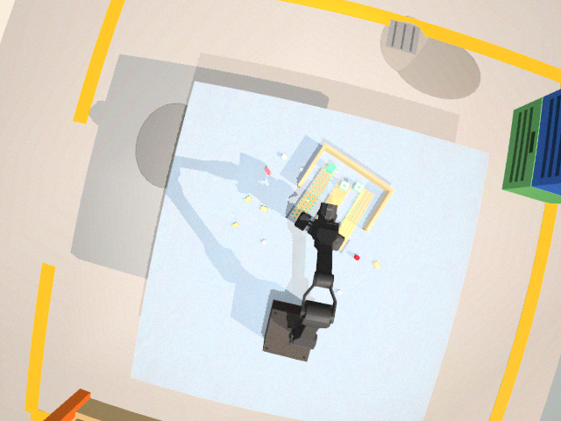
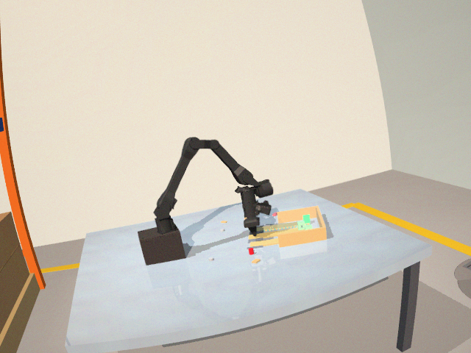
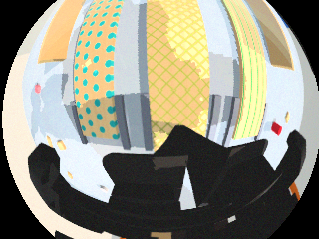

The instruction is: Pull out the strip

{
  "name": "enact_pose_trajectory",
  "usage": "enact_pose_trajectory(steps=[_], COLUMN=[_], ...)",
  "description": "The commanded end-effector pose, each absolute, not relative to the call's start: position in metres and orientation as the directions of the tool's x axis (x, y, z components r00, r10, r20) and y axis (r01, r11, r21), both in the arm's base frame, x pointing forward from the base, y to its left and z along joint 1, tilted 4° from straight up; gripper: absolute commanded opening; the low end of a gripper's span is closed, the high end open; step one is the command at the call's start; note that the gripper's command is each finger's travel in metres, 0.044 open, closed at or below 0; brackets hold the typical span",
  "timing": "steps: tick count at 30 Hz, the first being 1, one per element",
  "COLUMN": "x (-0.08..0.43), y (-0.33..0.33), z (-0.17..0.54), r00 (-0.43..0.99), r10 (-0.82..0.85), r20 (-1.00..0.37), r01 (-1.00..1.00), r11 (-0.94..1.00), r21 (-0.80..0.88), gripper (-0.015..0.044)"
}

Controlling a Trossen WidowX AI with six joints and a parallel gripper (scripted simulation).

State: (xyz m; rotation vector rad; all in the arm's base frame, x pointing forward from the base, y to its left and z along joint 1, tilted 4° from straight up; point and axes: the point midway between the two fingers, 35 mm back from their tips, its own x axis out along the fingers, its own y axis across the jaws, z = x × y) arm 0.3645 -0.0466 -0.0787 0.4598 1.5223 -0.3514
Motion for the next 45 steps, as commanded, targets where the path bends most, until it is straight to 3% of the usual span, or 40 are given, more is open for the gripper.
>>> enact_pose_trajectory(steps=[1,45], x=[0.353,0.297], y=[-0.04,-0.007], z=[-0.082,-0.082], r00=[0.008,0.003], r10=[0.07,0.073], r20=[-0.998,-0.997], r01=[0.495,0.495], r11=[0.866,0.866], r21=[0.064,0.065], gripper=[0.0,0.0])
